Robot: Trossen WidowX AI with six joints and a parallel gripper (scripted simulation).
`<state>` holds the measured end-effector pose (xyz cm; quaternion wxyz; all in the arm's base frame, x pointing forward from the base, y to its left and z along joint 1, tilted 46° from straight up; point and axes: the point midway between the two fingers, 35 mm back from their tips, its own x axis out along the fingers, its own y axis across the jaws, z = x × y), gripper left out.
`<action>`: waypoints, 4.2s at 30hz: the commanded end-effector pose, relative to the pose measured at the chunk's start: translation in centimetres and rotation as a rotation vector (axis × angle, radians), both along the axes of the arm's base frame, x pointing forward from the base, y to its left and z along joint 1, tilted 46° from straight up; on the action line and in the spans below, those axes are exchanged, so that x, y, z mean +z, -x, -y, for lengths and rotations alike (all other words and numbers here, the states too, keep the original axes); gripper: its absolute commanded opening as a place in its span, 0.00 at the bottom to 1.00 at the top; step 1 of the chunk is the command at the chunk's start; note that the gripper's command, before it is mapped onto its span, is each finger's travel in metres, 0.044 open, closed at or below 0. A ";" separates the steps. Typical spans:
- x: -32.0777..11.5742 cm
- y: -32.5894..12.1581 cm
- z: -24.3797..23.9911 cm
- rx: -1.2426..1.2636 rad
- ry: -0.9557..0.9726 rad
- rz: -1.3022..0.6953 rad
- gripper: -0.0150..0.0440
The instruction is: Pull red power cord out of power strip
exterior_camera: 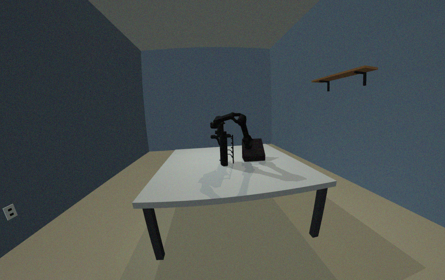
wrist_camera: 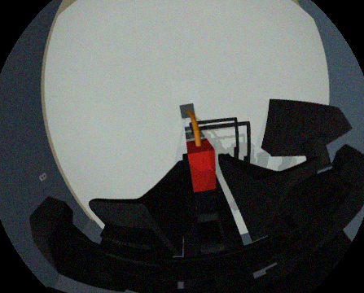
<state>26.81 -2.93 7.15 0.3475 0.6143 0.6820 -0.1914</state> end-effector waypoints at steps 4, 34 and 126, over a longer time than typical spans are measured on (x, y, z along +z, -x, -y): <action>-0.6 0.1 -0.8 -0.002 -0.007 -0.006 0.53; -1.7 -0.6 0.8 0.001 0.000 -0.002 0.25; -0.9 0.0 -0.5 -0.002 -0.007 -0.006 0.53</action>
